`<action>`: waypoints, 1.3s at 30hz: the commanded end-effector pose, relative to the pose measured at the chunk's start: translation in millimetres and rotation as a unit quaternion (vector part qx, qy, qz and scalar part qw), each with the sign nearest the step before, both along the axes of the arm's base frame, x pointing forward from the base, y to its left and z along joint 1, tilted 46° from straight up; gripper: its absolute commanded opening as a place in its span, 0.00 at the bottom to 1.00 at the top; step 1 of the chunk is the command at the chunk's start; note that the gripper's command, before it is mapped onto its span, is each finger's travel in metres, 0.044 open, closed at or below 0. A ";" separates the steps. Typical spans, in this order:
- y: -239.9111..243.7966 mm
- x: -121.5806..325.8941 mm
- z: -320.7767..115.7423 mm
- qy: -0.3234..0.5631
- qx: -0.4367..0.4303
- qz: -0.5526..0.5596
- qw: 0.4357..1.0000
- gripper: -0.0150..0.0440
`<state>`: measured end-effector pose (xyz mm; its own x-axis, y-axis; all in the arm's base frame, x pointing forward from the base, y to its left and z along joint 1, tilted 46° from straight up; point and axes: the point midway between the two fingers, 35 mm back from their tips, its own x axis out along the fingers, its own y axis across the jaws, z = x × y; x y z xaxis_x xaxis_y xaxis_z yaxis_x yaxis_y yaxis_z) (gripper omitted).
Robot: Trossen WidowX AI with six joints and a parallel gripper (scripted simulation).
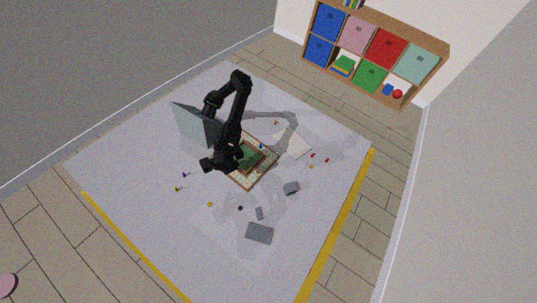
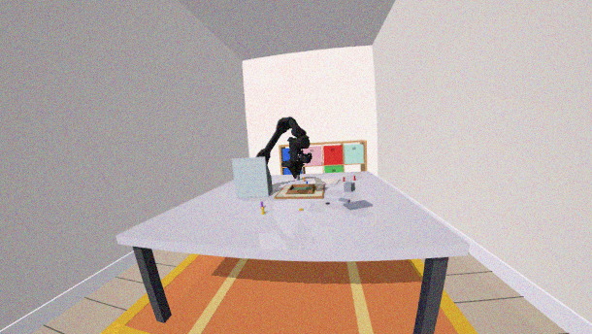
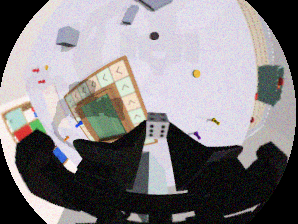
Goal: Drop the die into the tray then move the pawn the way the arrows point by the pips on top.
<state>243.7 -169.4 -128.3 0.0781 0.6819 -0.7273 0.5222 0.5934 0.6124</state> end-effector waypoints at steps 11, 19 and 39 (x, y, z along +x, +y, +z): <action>42.1 18.7 30.0 0.115 0.016 -0.123 0.986 0.25; 66.8 26.3 47.1 0.183 0.026 -0.195 0.963 0.25; 132.2 30.3 86.6 0.348 0.055 -0.357 0.865 0.25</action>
